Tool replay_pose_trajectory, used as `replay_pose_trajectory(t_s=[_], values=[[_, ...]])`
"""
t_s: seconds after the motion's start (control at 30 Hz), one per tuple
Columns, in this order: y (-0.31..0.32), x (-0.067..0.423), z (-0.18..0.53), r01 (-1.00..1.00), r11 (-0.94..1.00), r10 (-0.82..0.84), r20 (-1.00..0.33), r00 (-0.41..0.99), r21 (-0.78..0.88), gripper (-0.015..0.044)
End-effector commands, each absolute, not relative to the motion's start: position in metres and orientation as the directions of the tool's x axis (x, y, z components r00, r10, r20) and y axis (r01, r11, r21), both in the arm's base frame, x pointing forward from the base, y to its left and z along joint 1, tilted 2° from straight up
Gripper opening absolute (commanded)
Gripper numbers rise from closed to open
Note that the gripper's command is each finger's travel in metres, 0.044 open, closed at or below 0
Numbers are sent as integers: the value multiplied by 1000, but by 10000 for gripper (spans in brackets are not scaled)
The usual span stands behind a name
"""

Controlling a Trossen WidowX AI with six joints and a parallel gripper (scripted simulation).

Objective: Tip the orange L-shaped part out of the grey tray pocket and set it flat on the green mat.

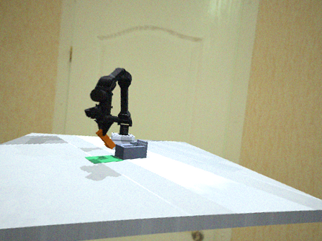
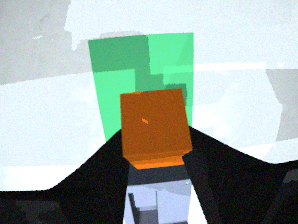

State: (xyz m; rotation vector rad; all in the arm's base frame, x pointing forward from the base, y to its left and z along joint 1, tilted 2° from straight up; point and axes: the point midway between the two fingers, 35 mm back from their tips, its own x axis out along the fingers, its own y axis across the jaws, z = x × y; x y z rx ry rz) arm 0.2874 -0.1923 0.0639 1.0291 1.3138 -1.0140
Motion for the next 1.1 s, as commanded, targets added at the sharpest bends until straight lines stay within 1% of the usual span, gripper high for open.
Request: replay_pose_trajectory(t_s=[0.0,0.83,1.07], values=[[-192,287,57,968,252,4,-1000,5,6,0],[-192,286,18,968,252,4,-1000,5,5,0],[-192,286,17,968,252,4,-1000,5,5,0]])
